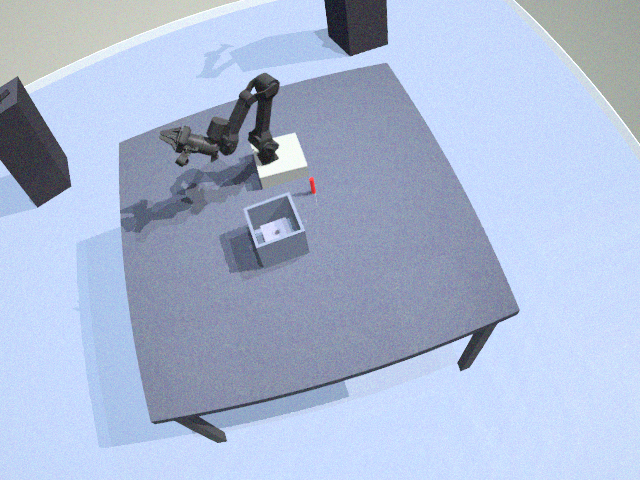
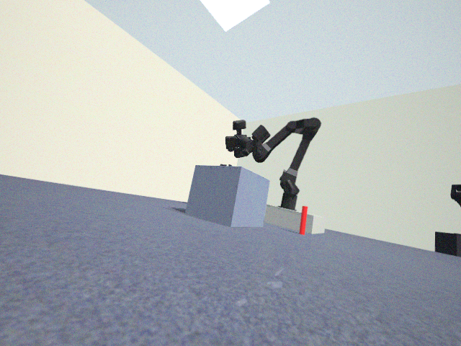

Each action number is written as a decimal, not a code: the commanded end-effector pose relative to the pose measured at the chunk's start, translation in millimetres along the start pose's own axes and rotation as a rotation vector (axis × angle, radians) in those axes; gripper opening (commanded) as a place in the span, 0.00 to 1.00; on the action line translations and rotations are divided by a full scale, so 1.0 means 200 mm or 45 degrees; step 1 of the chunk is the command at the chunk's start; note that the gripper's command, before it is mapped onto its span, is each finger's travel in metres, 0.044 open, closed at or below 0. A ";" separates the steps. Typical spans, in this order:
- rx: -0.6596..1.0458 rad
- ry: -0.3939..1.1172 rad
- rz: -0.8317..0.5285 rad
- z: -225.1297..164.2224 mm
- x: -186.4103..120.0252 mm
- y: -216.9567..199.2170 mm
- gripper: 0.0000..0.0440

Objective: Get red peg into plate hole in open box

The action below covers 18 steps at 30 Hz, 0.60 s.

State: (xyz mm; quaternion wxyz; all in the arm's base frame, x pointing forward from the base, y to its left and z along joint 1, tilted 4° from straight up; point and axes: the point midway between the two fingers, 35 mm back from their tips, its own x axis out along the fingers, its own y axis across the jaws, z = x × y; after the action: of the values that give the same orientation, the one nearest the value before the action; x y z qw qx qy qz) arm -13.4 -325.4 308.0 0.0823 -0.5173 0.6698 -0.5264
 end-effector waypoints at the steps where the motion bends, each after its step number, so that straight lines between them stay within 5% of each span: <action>1: 0.012 0.000 0.007 0.00 0.00 0.00 0.96; 18: 0.661 -0.264 -0.053 0.19 0.02 -0.42 1.00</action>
State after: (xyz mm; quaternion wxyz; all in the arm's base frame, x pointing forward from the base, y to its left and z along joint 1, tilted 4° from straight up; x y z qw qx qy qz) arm 49.9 -345.5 346.7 0.2426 -0.5401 0.5218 -0.6141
